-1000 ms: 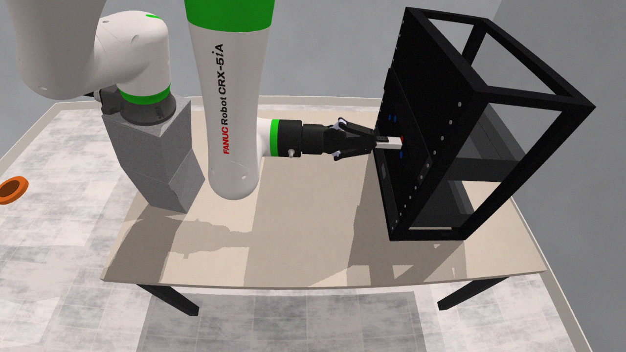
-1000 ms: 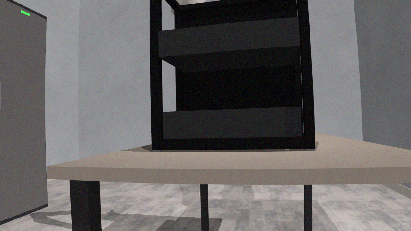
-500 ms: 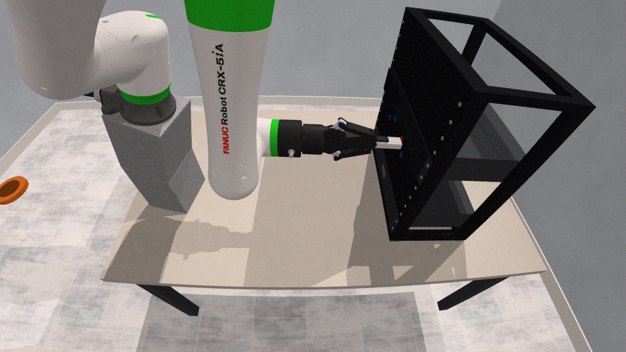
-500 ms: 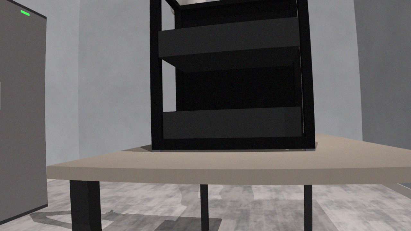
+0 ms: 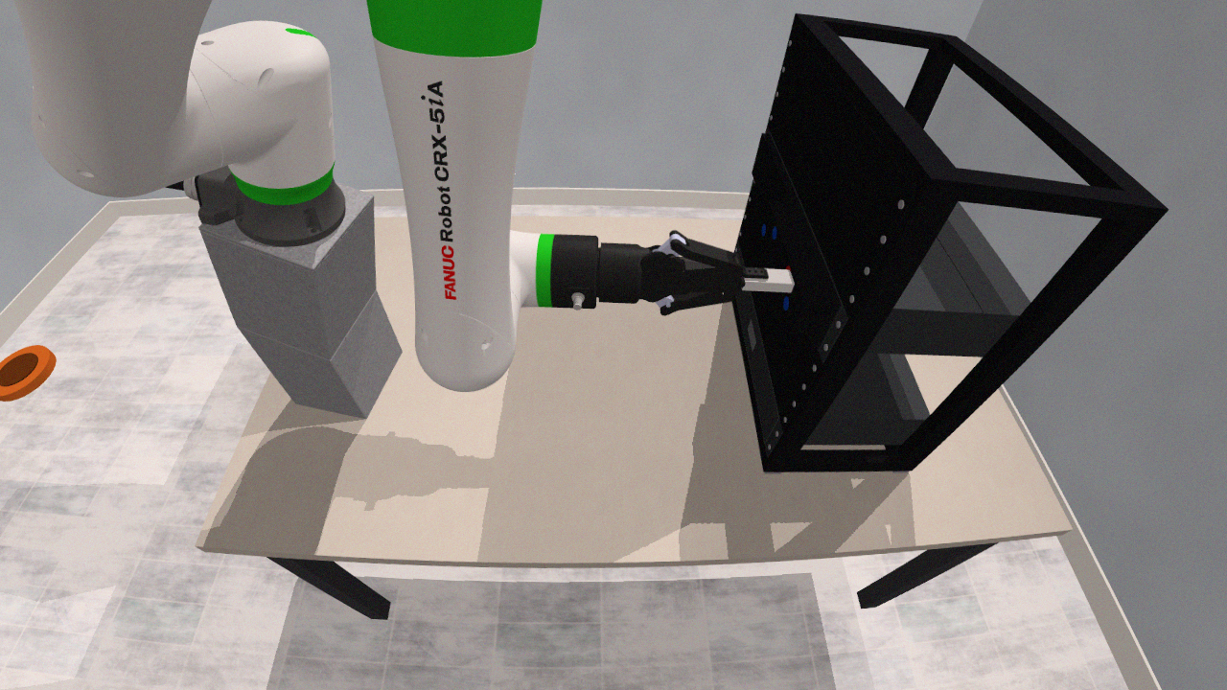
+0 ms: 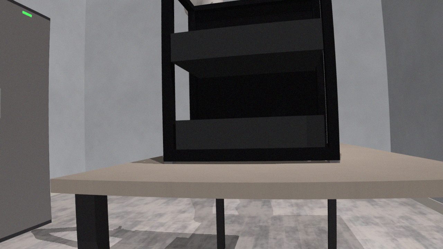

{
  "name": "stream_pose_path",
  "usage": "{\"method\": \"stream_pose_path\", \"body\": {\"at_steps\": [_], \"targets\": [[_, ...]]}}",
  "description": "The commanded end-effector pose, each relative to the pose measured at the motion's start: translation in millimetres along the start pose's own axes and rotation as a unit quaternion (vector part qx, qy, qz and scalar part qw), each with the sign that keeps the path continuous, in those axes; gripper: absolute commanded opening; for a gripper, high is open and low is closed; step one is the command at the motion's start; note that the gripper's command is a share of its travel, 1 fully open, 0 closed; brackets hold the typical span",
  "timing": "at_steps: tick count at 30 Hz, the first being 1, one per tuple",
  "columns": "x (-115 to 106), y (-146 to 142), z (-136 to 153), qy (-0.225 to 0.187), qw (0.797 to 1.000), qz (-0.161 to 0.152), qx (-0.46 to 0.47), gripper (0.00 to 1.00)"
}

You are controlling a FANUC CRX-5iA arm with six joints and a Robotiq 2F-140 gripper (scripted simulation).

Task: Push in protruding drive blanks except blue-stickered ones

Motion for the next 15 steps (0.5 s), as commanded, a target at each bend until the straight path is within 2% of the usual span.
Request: {"method": "stream_pose_path", "body": {"at_steps": [1, 15], "targets": [[1.6, 0.0, -0.1, 0.000, 1.000, 0.000, 0.000, 0.00], [7.5, 0.0, -0.1, 0.000, 1.000, 0.000, 0.000, 0.00]]}}
Point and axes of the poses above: the point where the finger pads meet when closed, its own x axis out along the fingers, its own y axis across the jaws, z = x × y, the point moved 5 cm from there along -x, back along the fingers, and after that the axes turned 14 degrees about x, right-handed, at the moved point
